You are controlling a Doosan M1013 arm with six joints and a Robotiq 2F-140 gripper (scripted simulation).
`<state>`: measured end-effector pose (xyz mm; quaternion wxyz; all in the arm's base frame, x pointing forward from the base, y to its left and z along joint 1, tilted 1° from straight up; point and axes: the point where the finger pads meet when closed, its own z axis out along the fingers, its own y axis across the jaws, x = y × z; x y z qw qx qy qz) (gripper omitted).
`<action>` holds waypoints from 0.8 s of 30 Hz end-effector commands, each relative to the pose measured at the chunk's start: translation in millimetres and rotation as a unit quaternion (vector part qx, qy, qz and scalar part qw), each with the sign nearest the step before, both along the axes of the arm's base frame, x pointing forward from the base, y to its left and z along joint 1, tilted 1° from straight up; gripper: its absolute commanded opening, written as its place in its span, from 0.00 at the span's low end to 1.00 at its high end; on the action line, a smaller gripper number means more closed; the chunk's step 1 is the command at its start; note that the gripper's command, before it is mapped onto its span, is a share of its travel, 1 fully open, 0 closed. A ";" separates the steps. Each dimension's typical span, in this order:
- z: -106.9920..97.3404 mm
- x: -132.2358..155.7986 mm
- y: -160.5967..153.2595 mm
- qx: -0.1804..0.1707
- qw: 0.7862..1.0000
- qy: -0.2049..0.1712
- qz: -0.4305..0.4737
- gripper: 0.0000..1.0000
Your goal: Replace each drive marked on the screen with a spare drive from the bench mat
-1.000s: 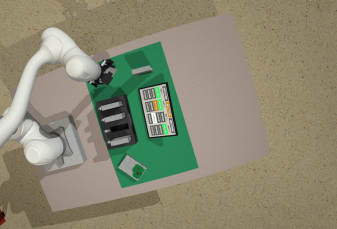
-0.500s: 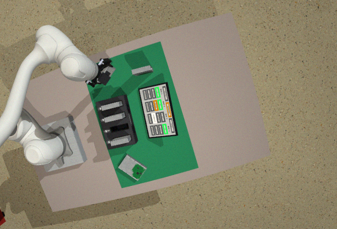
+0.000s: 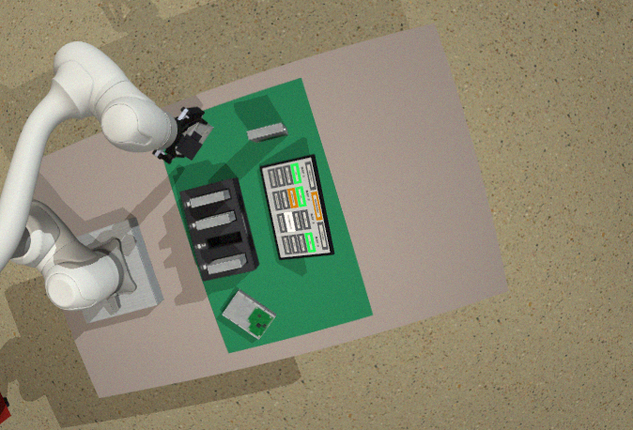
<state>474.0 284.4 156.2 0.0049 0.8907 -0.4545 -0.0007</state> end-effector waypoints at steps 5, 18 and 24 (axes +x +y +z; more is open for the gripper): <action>25.6 0.4 0.4 0.000 1.000 0.000 0.000 0.10; 51.5 0.5 0.6 0.000 1.000 0.000 0.000 0.10; 58.9 0.6 0.7 0.000 1.000 0.000 0.000 0.10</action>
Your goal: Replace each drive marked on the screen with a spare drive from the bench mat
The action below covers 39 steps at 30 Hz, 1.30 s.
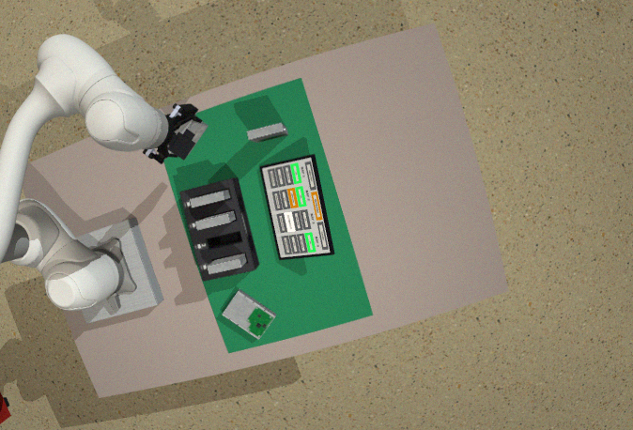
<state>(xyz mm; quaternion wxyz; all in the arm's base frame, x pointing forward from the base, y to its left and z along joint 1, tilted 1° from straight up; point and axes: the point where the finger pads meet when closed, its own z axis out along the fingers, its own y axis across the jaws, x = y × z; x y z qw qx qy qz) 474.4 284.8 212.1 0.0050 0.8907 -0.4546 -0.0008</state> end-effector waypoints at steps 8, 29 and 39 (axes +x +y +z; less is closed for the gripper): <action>6.2 0.3 0.3 0.000 1.000 0.000 0.000 0.10; 6.7 0.3 -0.1 0.000 1.000 0.000 0.001 0.10; 6.8 0.6 -1.2 0.000 1.000 0.000 0.005 0.10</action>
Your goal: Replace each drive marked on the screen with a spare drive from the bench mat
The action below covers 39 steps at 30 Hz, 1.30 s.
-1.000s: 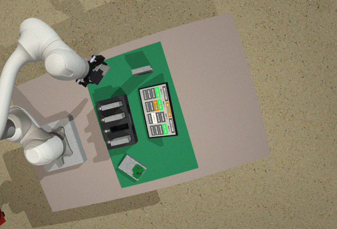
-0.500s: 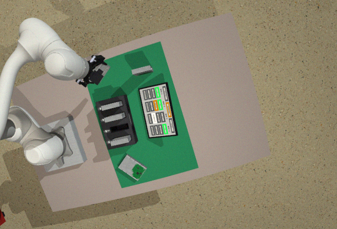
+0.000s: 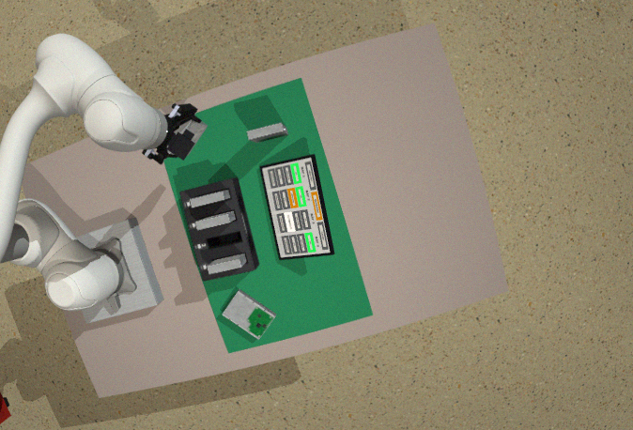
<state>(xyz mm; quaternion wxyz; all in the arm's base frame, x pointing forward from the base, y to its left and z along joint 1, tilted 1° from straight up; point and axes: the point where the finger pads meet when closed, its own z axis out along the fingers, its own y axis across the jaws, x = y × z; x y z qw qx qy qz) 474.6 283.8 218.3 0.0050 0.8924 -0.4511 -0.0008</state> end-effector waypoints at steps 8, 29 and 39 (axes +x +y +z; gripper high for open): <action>0.7 0.7 -2.3 0.000 1.000 0.000 0.009 0.10; 1.1 2.7 -13.1 0.001 0.999 0.000 0.048 0.10; 1.4 3.9 -20.4 0.001 0.997 0.000 0.074 0.10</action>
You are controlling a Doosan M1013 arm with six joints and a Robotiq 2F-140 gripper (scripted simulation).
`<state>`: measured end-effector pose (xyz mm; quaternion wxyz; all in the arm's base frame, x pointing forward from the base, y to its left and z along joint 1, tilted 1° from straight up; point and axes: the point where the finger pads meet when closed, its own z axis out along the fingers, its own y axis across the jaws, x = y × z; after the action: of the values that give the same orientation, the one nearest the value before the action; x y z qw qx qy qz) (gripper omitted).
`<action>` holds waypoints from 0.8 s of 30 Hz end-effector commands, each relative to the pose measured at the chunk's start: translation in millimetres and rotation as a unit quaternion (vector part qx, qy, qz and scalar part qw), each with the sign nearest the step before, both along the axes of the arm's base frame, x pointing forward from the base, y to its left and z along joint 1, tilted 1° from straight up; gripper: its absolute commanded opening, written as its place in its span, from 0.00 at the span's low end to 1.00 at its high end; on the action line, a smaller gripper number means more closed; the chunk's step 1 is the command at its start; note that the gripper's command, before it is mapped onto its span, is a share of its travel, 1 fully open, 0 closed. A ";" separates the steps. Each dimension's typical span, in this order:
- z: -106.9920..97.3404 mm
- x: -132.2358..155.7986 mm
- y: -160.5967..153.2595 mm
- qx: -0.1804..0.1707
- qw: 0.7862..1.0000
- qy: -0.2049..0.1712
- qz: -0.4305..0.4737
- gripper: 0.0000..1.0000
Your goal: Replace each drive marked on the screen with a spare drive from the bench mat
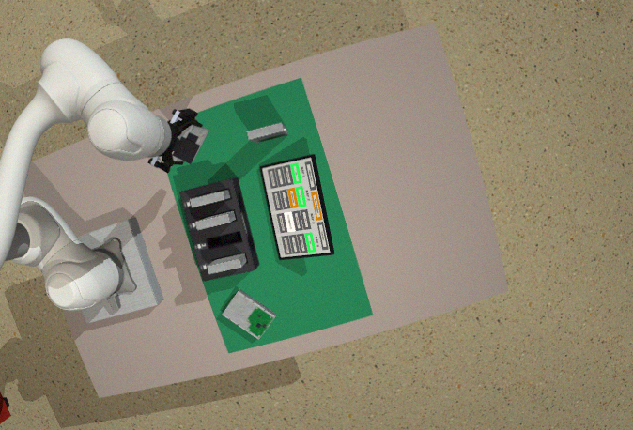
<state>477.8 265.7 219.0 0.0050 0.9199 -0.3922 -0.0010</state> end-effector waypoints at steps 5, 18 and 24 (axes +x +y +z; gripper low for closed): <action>0.9 1.5 -7.6 0.001 1.000 0.000 0.028 0.10; 1.4 3.3 -21.8 0.001 0.997 0.000 0.079 0.10; 1.7 4.3 -30.8 0.001 0.994 0.001 0.112 0.10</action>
<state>481.4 238.8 219.9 0.0051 0.9535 -0.3013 -0.0013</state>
